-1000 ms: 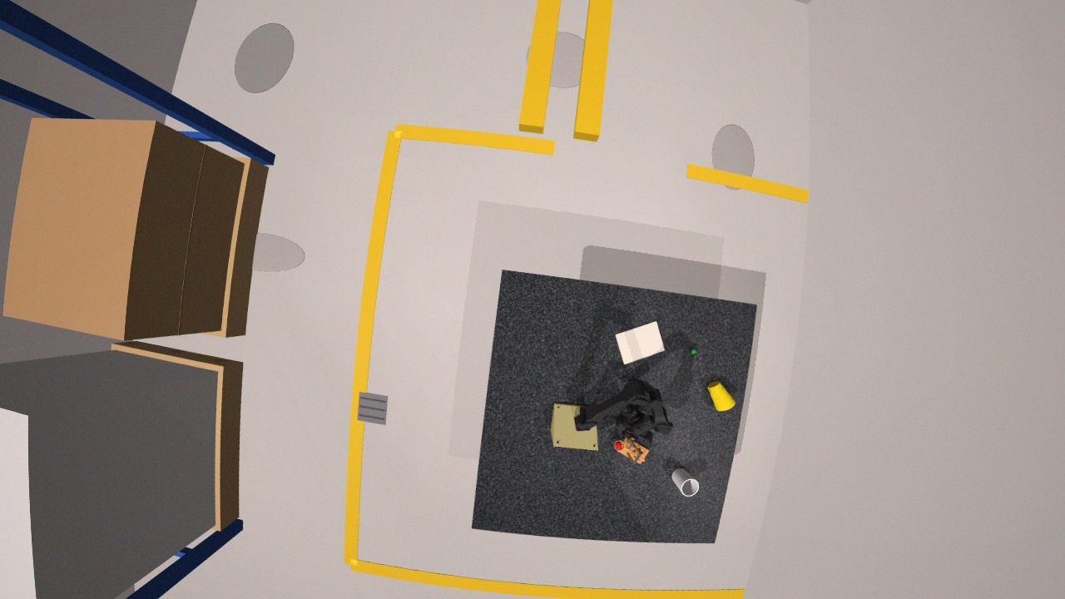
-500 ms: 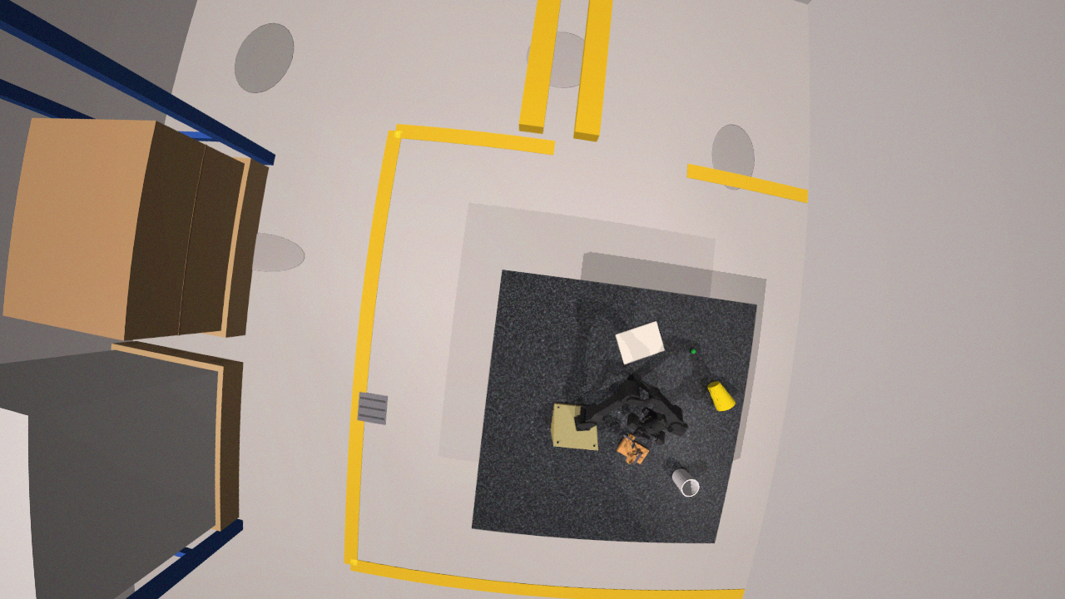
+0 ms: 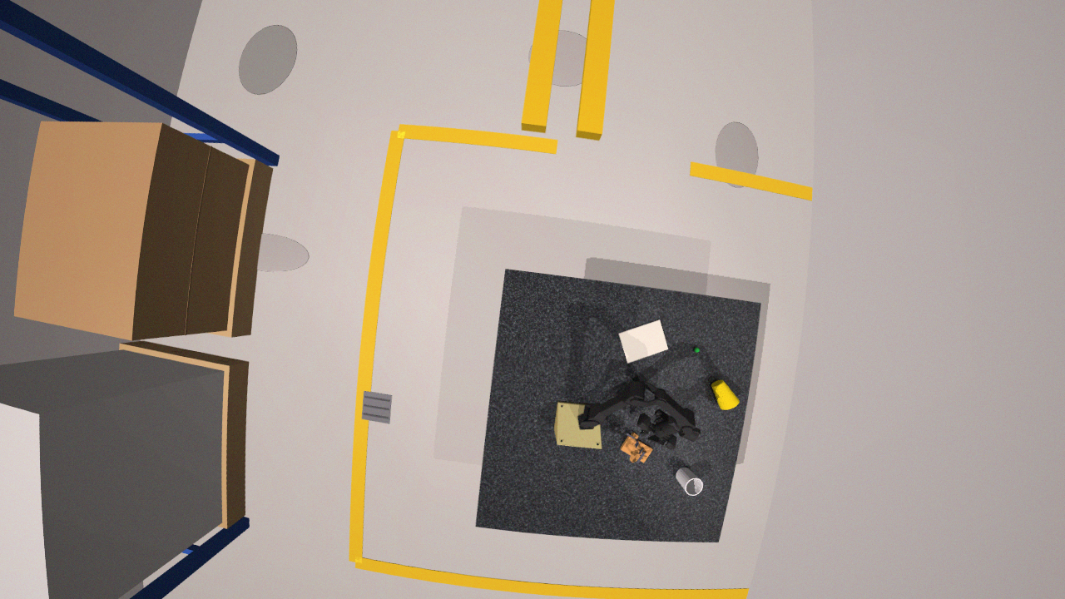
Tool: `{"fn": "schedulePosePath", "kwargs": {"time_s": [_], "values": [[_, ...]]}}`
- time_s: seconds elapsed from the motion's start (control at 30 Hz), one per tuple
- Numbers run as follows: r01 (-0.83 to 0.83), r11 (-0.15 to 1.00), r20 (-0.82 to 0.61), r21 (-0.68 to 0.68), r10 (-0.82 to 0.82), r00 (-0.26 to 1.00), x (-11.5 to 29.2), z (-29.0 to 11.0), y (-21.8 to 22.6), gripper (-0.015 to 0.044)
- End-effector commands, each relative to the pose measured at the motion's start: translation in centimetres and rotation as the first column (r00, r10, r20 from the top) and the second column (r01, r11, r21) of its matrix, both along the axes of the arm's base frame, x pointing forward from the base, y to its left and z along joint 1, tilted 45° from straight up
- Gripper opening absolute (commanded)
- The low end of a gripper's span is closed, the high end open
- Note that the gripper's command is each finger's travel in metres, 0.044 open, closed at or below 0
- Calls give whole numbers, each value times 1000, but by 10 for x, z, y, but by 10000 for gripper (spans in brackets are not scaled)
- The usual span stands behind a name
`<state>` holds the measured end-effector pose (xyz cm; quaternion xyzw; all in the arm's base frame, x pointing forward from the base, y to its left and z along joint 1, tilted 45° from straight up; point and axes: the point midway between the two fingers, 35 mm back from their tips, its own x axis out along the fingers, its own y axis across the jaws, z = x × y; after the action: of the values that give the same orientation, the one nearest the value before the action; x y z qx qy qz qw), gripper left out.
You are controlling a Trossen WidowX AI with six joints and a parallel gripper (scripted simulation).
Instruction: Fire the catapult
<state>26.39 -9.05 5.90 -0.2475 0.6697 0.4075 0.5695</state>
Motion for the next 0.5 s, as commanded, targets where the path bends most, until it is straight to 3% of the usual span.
{"fn": "schedulePosePath", "kwargs": {"time_s": [0.0,0.17,0.47], "values": [[133,991,37,7,-133,990,17,-1,-16,315],[265,964,69,24,-266,962,34,-6,-31,440],[497,863,110,89,-504,856,66,-12,-63,440]]}}
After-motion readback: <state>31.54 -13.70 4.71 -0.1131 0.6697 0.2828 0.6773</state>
